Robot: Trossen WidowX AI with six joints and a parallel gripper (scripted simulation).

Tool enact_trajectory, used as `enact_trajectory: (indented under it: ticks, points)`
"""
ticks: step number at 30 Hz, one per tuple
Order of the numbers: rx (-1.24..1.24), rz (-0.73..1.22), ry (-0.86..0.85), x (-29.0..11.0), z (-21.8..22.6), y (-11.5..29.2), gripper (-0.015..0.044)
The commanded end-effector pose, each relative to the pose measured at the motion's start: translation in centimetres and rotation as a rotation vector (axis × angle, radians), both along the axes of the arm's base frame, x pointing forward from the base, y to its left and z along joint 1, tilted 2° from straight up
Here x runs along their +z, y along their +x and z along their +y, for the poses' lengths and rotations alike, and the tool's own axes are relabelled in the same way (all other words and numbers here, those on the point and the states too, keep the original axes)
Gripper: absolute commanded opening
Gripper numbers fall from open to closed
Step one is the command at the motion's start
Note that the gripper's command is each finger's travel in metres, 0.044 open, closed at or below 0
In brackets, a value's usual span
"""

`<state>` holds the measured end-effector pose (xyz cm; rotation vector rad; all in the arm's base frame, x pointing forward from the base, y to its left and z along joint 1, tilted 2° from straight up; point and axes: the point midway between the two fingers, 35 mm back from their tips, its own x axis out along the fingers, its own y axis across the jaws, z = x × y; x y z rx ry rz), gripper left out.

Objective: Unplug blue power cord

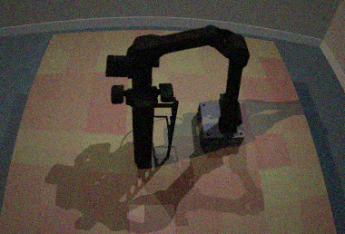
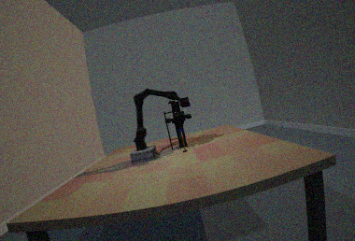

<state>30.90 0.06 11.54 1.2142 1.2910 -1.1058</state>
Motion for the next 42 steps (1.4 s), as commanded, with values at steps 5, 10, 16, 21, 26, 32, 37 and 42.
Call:
enact_trajectory:
  ticks: [5, 10, 16, 21, 26, 32, 37, 42]
  points:
    - [-0.028, -0.006, -0.058, 0.2, -3.5, 0.2, 0.0]
    - [-0.028, -0.005, -0.058, 0.3, -4.4, 0.2, 0.0]
    - [-0.029, -0.004, -0.057, 0.3, -4.9, 0.1, 0.0026]
    - [-0.03, -0.003, -0.055, 0.1, -4.0, -0.2, 0.0157]
    - [-0.03, -0.003, -0.055, 0.1, -4.0, -0.2, 0.0289]
    - [-0.03, -0.003, -0.056, 0.3, -5.3, 0.0, 0.044]
    - [-0.03, -0.003, -0.059, 1.1, -9.8, 0.1, 0.044]
    - [-0.03, -0.003, -0.059, 1.2, -10.0, 0.1, 0.044]
